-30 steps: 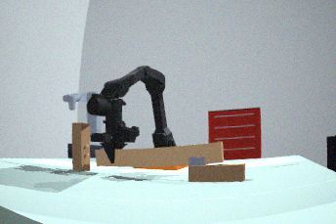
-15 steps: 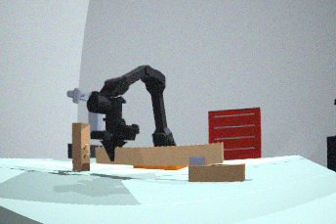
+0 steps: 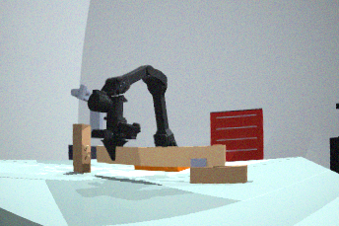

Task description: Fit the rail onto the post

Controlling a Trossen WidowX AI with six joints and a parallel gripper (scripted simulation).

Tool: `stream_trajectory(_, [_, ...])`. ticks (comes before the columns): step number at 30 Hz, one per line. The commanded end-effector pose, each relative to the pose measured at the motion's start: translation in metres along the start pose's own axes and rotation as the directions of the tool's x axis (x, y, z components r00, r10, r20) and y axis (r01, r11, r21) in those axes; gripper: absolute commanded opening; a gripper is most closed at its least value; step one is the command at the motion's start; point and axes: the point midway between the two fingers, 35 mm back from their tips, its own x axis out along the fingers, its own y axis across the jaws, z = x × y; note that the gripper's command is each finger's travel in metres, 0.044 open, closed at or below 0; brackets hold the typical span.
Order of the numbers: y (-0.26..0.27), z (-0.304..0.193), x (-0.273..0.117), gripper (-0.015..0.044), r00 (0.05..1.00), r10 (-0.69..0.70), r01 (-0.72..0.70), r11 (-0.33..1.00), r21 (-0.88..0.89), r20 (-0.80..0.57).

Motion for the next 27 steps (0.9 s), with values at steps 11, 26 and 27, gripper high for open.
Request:
stream_trajectory(11, [-0.0015, 0.0009, -0.0112, 0.0000, 1.000, -0.014, 0.014, 1.000, -0.003, 0.006])
stream_trajectory(26, [-0.0010, 0.0009, -0.0055, 0.0000, 1.000, -0.014, 0.014, 1.000, -0.003, 0.006])
stream_trajectory(27, [-0.0009, 0.0009, -0.0055, 0.0000, 1.000, -0.014, 0.014, 1.000, -0.003, 0.006])
